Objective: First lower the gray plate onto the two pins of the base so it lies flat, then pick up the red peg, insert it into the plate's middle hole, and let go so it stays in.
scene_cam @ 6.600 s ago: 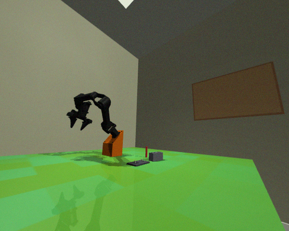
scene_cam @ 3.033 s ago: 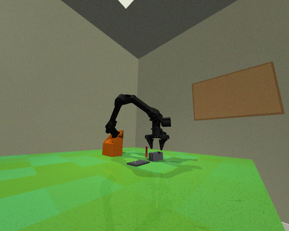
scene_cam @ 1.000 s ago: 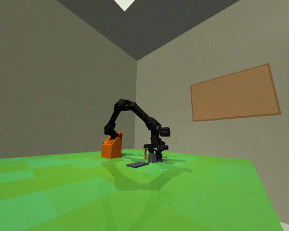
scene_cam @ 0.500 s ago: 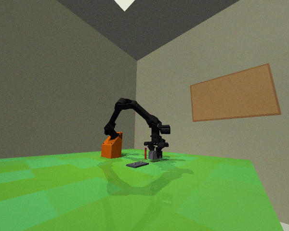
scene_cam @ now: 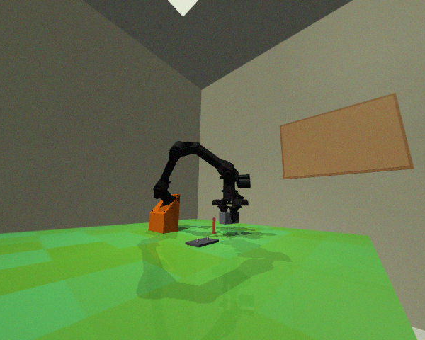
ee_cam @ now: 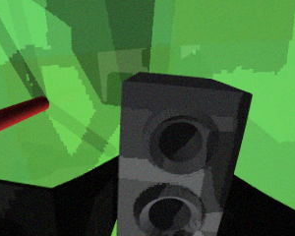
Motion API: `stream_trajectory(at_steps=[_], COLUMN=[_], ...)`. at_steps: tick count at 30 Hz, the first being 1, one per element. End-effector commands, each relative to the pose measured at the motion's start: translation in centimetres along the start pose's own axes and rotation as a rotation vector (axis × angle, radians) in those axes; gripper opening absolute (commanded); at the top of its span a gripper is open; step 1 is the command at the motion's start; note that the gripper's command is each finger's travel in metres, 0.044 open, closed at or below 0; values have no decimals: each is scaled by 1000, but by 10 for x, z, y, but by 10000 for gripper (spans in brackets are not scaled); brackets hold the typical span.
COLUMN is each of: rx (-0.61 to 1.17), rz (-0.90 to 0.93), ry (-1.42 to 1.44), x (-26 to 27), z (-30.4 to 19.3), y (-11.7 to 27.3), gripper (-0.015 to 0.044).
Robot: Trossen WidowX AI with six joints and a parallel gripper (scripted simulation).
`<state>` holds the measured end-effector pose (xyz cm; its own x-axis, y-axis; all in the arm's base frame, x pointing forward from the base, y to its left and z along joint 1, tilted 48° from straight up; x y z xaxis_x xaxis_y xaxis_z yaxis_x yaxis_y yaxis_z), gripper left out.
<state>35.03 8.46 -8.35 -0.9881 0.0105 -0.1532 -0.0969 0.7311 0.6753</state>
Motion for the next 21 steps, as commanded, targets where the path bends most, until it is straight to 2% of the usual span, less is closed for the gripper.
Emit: stream_trajectory(at_steps=[1, 21], rx=[-7, -1], rz=[-3, -2], ry=[-10, -11], x=[-2, 8], z=[-1, -2], y=[13, 72], gripper=[0, 0])
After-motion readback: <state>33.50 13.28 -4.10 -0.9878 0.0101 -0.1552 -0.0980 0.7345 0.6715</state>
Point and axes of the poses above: the point midway between the two fingers, 35 mm back from their tips, its own y axis back along the fingers, its own x axis across the jaws, z = x × y, the point moved 3 cm from there along y, back along the fingers, and after that the axes turned 2 degrees about -y, right-handed, at the moved point
